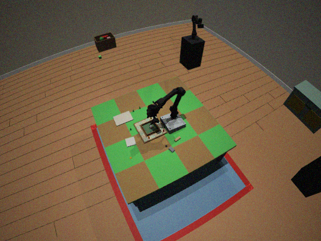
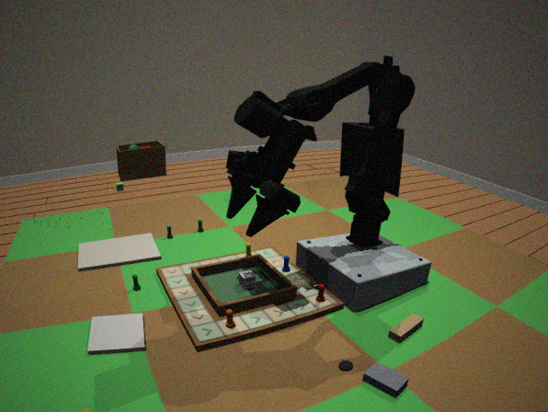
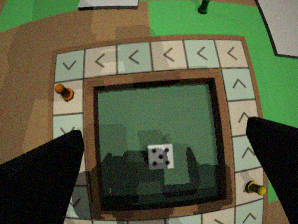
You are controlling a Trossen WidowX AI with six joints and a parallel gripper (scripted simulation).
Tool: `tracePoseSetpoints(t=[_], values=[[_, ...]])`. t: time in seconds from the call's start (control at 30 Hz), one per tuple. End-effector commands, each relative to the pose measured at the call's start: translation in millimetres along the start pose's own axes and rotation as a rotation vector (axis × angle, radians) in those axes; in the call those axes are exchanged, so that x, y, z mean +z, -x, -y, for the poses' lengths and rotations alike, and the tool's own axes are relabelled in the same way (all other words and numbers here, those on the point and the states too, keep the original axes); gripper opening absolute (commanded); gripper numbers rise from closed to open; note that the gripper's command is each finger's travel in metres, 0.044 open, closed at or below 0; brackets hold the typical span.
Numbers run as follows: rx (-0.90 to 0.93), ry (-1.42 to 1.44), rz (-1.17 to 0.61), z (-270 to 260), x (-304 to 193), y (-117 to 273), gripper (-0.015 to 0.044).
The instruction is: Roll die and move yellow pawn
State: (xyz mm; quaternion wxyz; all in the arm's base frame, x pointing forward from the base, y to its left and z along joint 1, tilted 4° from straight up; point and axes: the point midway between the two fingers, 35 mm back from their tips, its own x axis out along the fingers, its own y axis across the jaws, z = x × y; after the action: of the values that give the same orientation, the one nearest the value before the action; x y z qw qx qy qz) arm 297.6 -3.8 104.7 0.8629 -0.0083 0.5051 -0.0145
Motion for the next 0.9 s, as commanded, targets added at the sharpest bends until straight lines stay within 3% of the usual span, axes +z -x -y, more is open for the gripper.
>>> tracePoseSetpoints(t=[0.0,0.2,0.4,0.7,0.87], values=[[0.002,-0.006,-0.220,0,1,-13,0.0440],[0.002,-0.008,-0.508,0,-5,-28,0.0440],[-0.003,0.000,-0.455,1,-6,-27,0.0440],[0.084,0.345,-0.537,102,-62,-24,0.0204],[0.111,0.411,-0.550,118,-76,-22,0.0200]])
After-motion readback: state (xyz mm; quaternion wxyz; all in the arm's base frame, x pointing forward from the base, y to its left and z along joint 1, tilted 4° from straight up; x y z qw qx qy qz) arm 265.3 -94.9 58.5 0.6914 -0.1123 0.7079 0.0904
